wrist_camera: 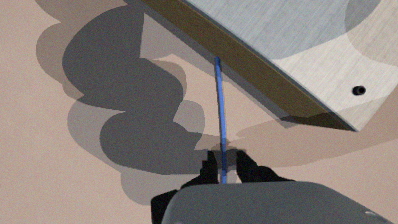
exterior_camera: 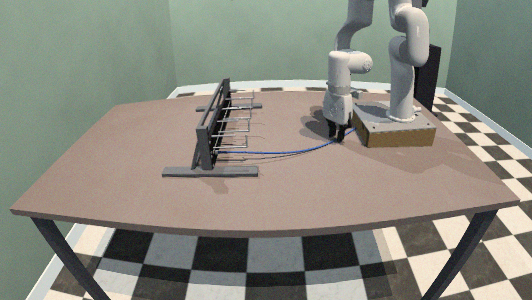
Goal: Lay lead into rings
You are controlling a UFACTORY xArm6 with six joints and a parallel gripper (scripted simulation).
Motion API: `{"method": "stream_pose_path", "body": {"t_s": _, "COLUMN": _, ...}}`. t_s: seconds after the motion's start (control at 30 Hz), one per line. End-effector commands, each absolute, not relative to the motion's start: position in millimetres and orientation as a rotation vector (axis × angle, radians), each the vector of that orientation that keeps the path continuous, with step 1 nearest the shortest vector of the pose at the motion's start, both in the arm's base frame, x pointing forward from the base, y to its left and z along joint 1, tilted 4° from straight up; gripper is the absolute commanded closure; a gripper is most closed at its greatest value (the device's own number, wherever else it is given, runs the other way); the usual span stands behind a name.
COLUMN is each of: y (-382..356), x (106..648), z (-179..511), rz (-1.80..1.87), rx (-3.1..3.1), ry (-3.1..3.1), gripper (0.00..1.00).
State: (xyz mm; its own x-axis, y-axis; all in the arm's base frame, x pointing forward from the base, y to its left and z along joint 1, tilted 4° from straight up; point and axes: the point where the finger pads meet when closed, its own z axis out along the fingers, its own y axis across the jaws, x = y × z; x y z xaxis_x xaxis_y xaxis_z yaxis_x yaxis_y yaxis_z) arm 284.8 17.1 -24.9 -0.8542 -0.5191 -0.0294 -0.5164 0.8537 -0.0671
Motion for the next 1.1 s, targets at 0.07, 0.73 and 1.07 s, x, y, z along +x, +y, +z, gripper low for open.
{"method": "stream_pose_path", "body": {"t_s": 0.07, "y": 17.1, "x": 286.0, "z": -26.0, "rz": -0.089, "rx": -0.832, "ry": 2.977, "gripper": 0.67}}
{"method": "stream_pose_path", "body": {"t_s": 0.73, "y": 16.9, "x": 286.2, "z": -30.0, "rz": -0.089, "rx": -0.832, "ry": 2.977, "gripper": 0.67}}
{"method": "stream_pose_path", "body": {"t_s": 1.07, "y": 16.9, "x": 286.3, "z": -31.2, "rz": -0.089, "rx": -0.832, "ry": 2.977, "gripper": 0.67}}
